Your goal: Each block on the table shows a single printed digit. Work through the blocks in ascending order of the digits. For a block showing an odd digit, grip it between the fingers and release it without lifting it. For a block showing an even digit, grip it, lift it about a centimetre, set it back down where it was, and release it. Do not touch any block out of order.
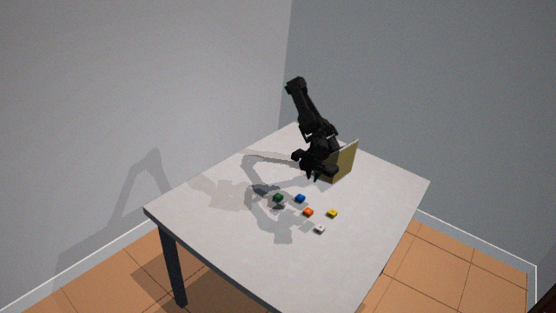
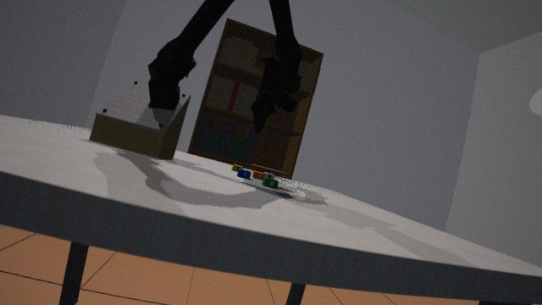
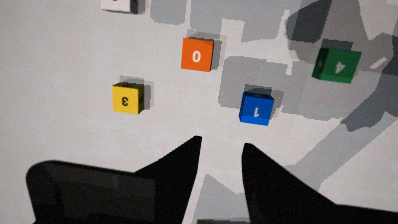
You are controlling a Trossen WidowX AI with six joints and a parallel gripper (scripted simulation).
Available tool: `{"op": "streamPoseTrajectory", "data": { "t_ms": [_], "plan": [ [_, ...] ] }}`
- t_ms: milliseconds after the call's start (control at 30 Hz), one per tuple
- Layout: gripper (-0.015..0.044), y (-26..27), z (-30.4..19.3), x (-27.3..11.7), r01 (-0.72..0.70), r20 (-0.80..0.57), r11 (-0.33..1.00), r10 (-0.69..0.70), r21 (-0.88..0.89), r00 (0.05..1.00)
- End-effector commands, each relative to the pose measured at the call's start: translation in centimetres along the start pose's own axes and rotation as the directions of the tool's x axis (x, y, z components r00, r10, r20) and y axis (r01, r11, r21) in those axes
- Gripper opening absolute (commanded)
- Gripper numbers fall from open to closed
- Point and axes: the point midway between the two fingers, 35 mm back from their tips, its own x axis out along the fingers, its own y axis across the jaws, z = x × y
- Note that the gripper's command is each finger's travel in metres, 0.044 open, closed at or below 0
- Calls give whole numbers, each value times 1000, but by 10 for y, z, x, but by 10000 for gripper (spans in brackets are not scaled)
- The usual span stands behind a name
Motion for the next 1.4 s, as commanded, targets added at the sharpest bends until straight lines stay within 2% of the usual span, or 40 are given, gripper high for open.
{"op": "streamPoseTrajectory", "data": {
  "t_ms": [0, 133, 300, 367, 500, 667, 1367],
  "plan": [
    [120, 50, -1, 1, 0, -5, 1000, 0, -13, 1000],
    [120, 107, -8, 5, 4, -6, 1000, -4, -10, 1000],
    [120, 117, -10, 6, 6, -7, 1000, -6, -9, 1000],
    [172, 117, -9, 20, 5, -6, 1000, -5, -9, 1000],
    [278, 116, -10, 85, 8, -6, 1000, -9, -9, 1000],
    [400, 115, -11, 88, 9, -6, 1000, -9, -8, 1000],
    [400, 115, -11, 117, 10, -6, 1000, -10, -8, 1000]
  ]
}}
